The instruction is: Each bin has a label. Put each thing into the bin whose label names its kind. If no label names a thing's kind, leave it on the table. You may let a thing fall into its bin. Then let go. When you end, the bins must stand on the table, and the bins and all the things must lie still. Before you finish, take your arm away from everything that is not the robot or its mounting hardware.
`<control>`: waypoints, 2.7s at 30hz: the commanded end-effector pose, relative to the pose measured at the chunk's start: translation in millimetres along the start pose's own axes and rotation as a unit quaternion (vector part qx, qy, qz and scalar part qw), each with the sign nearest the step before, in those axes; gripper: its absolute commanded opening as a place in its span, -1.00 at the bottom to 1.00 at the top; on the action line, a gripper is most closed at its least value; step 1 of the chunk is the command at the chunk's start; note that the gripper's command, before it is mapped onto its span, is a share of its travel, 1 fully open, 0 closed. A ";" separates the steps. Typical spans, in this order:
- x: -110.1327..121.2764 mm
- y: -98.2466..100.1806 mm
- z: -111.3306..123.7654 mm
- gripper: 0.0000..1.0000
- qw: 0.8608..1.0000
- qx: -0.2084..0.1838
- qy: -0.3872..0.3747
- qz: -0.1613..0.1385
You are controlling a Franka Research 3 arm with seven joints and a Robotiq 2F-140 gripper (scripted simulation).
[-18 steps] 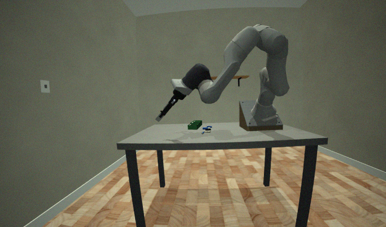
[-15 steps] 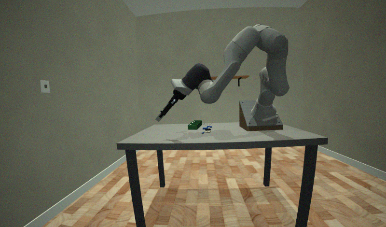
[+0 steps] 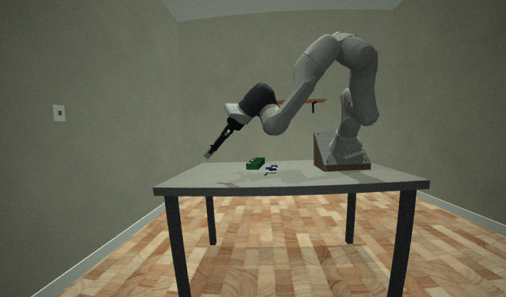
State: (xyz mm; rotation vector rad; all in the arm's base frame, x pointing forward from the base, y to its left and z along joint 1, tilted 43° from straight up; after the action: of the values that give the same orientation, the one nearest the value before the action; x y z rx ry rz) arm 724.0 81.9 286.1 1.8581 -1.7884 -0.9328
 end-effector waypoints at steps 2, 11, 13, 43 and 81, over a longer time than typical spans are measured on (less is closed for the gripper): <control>13.2 15.7 -14.1 -0.89 1.000 0.001 0.000 0.000; 51.7 15.6 -5.2 -0.89 0.999 -0.032 -0.008 0.023; 55.0 14.4 -3.7 -0.89 0.999 -0.032 -0.008 0.023; 167.9 2.0 79.9 -0.89 0.981 -0.187 0.005 0.043; 271.0 40.0 221.7 -0.89 0.937 -0.342 -0.010 -0.075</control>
State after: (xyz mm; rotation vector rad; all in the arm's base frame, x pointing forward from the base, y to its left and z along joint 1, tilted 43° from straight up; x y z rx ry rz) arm 549.7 -153.0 116.0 1.4598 -1.2425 -1.4442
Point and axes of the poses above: the point where the finger pads meet when closed, its own y axis back along the fingers, its own x axis across the jaws, z = x × y, the point moved 5 cm from there along y, back along the fingers, and after that the axes turned 15 degrees about y, right-handed, at the moved point
